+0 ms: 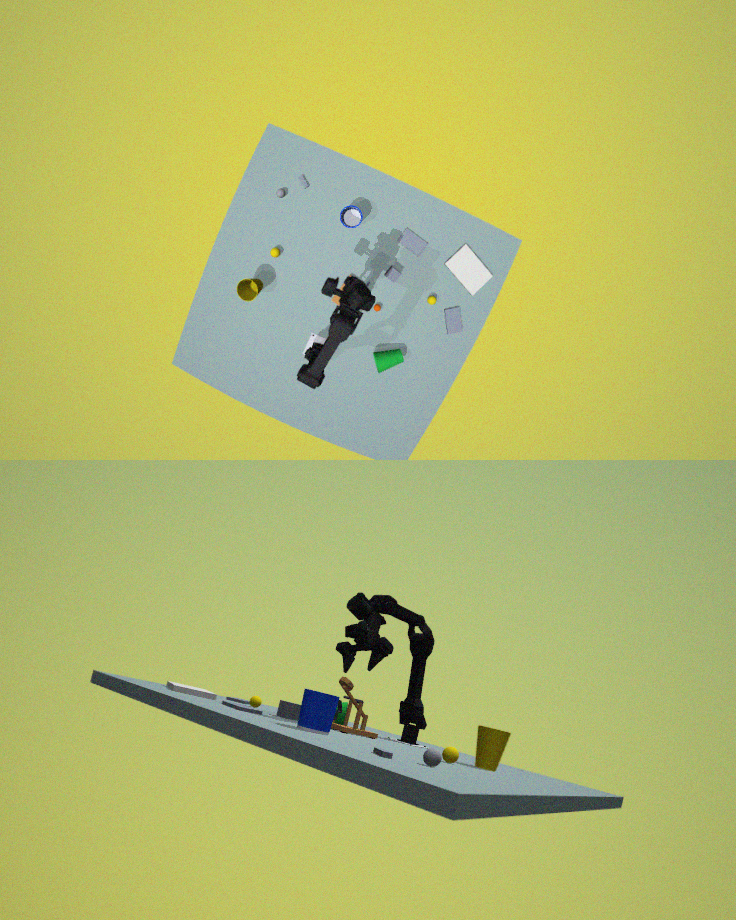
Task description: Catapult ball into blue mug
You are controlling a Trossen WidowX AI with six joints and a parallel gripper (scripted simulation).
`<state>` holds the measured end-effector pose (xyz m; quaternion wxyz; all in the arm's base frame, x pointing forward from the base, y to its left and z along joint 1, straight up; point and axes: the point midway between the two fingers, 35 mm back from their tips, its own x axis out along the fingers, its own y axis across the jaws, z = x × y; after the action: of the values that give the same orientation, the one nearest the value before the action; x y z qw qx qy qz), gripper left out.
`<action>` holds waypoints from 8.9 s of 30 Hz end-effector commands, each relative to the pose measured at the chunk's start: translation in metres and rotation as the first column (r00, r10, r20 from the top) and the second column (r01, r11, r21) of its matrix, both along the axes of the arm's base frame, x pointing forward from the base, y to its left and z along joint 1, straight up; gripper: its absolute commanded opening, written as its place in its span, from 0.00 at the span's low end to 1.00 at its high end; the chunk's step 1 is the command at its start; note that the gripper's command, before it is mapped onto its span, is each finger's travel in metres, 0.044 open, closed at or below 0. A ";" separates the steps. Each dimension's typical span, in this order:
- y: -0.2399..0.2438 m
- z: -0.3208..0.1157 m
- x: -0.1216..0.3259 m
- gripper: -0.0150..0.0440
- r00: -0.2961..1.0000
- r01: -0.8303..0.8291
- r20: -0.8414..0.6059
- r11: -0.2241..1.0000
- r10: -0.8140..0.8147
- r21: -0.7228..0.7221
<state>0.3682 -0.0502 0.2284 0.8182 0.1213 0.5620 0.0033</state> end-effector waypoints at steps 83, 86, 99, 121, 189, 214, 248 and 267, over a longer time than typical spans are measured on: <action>-0.022 -0.105 -0.007 0.25 0.923 0.143 -0.339 0.979 -0.184 -0.143; -0.023 -0.110 -0.005 0.25 0.923 0.143 -0.339 0.979 -0.184 -0.143; -0.024 -0.127 0.000 0.25 0.923 0.143 -0.339 0.979 -0.184 -0.143; -0.025 -0.135 0.002 0.30 0.925 0.148 -0.330 0.979 -0.187 -0.140; 0.006 -0.137 -0.086 1.00 0.919 0.148 -0.345 0.979 -0.189 -0.141; 0.006 -0.157 -0.086 0.64 0.920 0.151 -0.342 0.979 -0.190 -0.138; 0.044 -0.109 -0.086 0.25 0.724 0.592 -0.351 0.796 -0.594 -0.126; 0.089 -0.109 -0.074 0.25 0.417 0.867 -0.362 0.484 -0.834 -0.118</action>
<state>0.2898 0.0381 0.1151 0.5761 0.4162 0.5725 -0.4089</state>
